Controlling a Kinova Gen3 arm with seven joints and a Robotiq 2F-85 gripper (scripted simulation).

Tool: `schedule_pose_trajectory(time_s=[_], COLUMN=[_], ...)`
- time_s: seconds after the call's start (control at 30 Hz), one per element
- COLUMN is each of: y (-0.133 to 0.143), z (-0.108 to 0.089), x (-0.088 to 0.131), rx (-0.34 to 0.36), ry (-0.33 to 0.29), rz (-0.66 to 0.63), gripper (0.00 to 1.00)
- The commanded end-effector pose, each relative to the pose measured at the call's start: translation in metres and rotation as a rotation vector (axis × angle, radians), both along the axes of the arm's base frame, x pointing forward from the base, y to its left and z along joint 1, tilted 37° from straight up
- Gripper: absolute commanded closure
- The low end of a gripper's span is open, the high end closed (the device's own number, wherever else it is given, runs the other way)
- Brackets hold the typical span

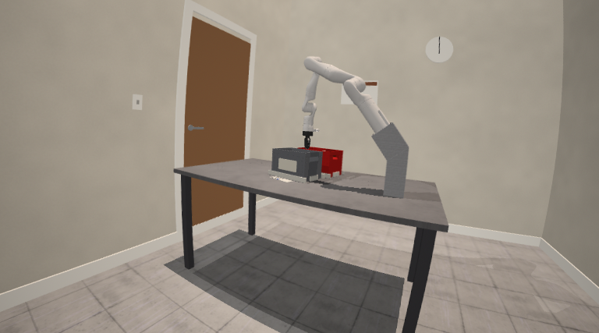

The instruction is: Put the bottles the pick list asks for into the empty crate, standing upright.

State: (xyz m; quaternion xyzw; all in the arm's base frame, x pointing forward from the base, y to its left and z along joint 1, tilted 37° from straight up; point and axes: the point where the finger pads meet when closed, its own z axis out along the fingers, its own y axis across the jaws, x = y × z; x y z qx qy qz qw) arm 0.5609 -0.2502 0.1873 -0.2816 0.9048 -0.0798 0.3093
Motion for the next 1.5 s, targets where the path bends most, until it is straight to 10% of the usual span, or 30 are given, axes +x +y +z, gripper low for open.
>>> schedule_pose_trajectory(time_s=[0.0, 1.1, 1.13, 1.47], y=[0.000, -0.001, -0.001, -0.001], z=[0.001, 0.009, 0.010, 0.021], x=[0.000, -0.006, -0.007, -0.015], rx=[-0.001, -0.001, -0.001, -0.001], ry=[-0.001, -0.001, -0.001, -0.001], rz=[-0.001, -0.001, -0.001, -0.001], gripper=[0.61, 0.63, 0.90, 0.90])
